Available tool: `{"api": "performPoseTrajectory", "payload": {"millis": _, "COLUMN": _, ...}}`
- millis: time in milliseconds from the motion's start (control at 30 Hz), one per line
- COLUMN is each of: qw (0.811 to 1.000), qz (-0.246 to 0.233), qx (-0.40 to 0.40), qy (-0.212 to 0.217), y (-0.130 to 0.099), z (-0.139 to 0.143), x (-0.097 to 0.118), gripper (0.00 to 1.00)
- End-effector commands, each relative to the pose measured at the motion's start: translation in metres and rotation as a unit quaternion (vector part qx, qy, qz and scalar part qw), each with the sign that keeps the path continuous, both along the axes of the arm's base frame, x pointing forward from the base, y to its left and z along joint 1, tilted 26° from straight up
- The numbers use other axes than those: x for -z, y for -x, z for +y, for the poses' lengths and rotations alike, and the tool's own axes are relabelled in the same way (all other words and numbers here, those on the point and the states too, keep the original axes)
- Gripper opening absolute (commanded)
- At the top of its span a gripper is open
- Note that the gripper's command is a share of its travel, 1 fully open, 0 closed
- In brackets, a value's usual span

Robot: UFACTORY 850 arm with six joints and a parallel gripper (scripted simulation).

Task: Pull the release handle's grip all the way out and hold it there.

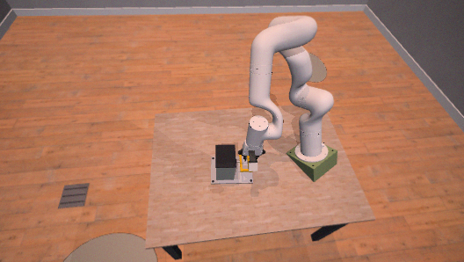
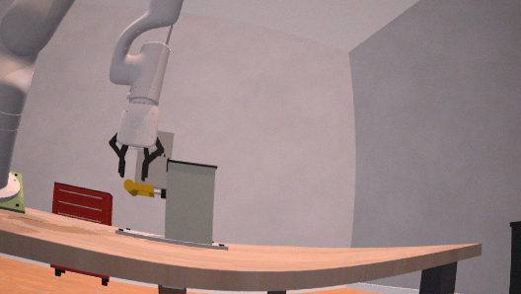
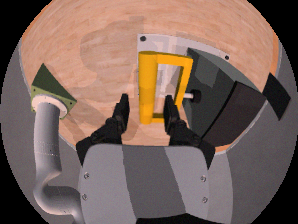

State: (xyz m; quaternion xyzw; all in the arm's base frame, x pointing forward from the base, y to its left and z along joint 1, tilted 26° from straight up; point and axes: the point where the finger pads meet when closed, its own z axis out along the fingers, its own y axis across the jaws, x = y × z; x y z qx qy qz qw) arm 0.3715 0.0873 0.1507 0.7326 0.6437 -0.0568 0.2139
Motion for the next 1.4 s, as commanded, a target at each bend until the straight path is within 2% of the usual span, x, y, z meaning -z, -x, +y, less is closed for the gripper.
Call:
{"api": "performPoseTrajectory", "payload": {"millis": 0, "qw": 1.000, "qz": -0.001, "qx": 0.000, "qy": 0.000, "y": -0.001, "z": 0.000, "x": 0.000, "gripper": 0.53}}
{"api": "performPoseTrajectory", "payload": {"millis": 767, "qw": 1.000, "qz": -0.001, "qx": 0.000, "qy": 0.000, "y": -0.001, "z": 0.000, "x": 0.001, "gripper": 0.53}}
{"api": "performPoseTrajectory", "payload": {"millis": 1367, "qw": 1.000, "qz": -0.001, "qx": 0.000, "qy": 0.000, "y": -0.004, "z": -0.006, "x": 0.014, "gripper": 0.53}}
